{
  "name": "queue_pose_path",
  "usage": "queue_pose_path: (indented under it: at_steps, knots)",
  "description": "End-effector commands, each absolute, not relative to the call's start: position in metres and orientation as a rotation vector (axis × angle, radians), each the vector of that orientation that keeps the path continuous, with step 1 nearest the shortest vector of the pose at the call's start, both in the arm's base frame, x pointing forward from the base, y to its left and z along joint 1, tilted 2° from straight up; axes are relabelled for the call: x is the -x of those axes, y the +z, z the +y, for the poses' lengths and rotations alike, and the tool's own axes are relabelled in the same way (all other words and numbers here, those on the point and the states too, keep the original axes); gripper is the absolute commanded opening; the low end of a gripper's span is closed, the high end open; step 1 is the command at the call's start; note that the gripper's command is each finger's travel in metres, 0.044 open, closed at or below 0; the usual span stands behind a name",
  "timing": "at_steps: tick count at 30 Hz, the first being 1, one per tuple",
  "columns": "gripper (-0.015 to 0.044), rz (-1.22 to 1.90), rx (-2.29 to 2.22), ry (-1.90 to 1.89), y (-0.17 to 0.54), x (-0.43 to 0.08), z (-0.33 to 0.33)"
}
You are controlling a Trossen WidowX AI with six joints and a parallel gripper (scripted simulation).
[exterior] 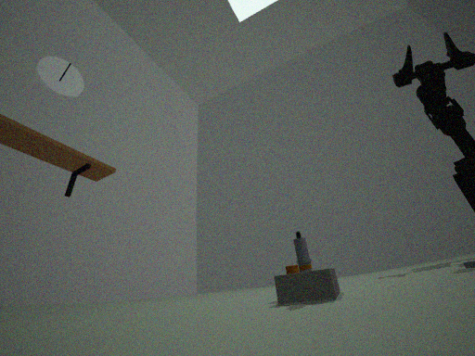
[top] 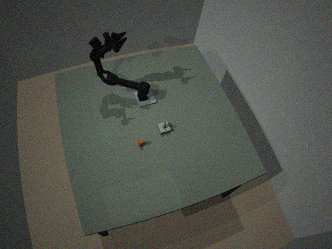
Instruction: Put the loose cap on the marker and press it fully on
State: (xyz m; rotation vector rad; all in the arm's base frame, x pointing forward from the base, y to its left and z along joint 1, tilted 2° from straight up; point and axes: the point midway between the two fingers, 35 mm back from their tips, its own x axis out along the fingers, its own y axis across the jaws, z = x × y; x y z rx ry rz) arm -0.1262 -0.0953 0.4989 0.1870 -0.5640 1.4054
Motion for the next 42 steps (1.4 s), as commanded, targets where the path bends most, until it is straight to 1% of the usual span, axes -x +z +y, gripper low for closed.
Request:
queue_pose_path:
  at_steps: [1, 6, 11, 18, 24, 27, 32, 38, 42]
  knots:
    - [0.0374, -0.556, -0.187, 1.402, 0.499, 0.125, -0.093]
    - [0.0246, -0.352, -0.190, 1.306, 0.509, 0.093, -0.040]
    - [0.0246, -0.154, -0.209, 1.173, 0.516, 0.054, 0.010]
    - [0.0246, 0.152, -0.276, 0.876, 0.508, -0.037, 0.072]
    - [0.0246, 0.406, -0.362, 0.588, 0.478, -0.130, 0.098]
    - [0.0246, 0.509, -0.403, 0.440, 0.457, -0.174, 0.098]
    - [0.0246, 0.628, -0.480, 0.268, 0.430, -0.221, 0.091]
    - [0.0246, 0.819, -0.656, -0.075, 0.368, -0.300, 0.053]
    - [0.0246, 0.873, -0.695, -0.193, 0.340, -0.325, 0.030]
